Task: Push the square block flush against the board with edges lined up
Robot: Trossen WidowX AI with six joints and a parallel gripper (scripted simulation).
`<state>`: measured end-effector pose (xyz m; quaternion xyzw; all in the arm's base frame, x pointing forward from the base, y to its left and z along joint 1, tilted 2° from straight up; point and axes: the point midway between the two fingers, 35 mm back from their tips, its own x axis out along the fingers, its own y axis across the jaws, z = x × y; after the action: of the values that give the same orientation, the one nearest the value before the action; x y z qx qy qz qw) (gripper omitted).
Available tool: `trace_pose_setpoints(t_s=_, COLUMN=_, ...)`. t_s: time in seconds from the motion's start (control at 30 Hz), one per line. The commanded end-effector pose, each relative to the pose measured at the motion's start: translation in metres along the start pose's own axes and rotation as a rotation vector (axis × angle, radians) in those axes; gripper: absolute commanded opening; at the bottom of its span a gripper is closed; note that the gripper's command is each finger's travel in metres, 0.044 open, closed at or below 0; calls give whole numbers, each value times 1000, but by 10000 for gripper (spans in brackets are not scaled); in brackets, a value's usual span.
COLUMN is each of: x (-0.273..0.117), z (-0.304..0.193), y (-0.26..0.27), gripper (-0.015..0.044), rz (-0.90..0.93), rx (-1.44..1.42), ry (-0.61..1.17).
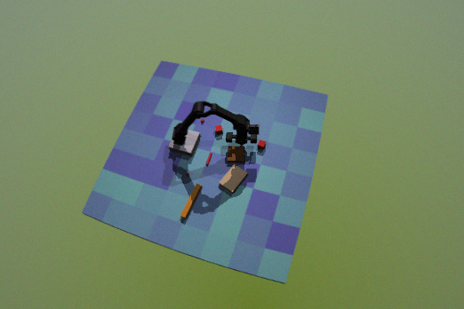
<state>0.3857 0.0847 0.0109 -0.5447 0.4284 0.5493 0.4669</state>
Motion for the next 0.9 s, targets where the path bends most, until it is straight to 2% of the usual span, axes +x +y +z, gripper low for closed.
trace_pose_setpoints(t_s=0.0, x=-2, z=-3, y=-3, gripper=0, rz=-17, rx=-5, ry=5)
trace_pose_setpoints(t_s=0.87, x=-2, z=-45, y=-5, gripper=0, rz=-17, rx=-5, ry=9)
